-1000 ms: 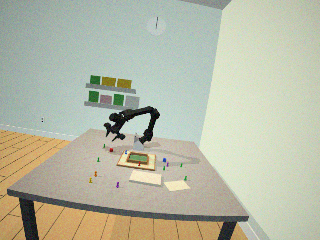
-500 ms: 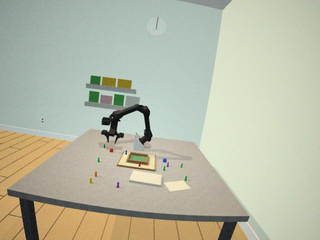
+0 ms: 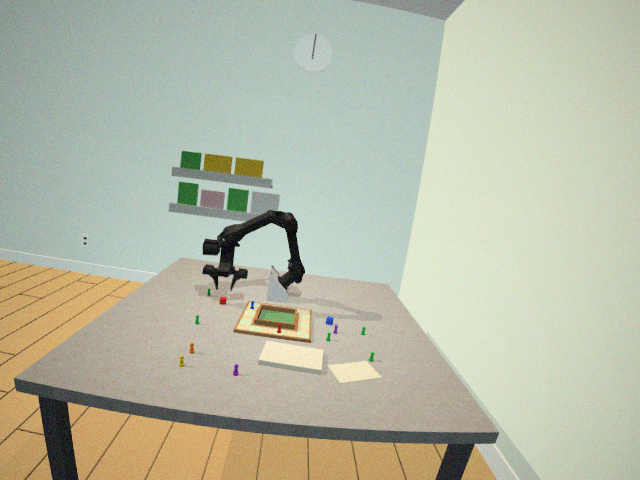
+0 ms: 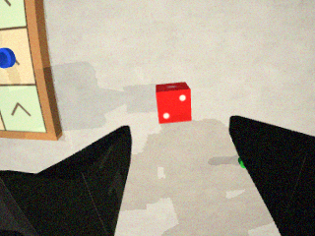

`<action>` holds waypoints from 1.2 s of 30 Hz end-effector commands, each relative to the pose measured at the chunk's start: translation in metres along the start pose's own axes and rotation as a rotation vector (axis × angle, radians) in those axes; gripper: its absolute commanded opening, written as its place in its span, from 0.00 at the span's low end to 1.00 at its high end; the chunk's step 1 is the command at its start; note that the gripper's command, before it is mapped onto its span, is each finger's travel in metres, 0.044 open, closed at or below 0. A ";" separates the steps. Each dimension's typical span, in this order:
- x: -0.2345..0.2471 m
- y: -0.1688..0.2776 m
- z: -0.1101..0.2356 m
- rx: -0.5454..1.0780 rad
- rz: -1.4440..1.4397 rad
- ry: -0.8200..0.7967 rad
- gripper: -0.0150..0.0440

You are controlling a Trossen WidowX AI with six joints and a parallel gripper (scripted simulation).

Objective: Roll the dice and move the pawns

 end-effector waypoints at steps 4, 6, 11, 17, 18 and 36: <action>0.000 0.002 -0.021 -0.002 0.000 -0.013 0.72; 0.000 0.002 -0.021 -0.002 0.000 -0.013 0.72; 0.000 0.002 -0.024 -0.002 0.000 -0.013 0.72; 0.000 0.001 -0.034 -0.003 0.000 -0.013 0.72; 0.000 0.001 -0.035 -0.003 0.000 -0.013 0.72; 0.000 0.001 -0.054 -0.003 0.000 -0.014 0.63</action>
Point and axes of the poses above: the point midway between the two fingers, 35 mm back from their tips, its own z axis back along the fingers, its own x axis across the jaws, y = z × x, the point moved 2 cm from there along z, back along the fingers, and after that the axes turned 8 degrees about z, right-handed, at the moved point
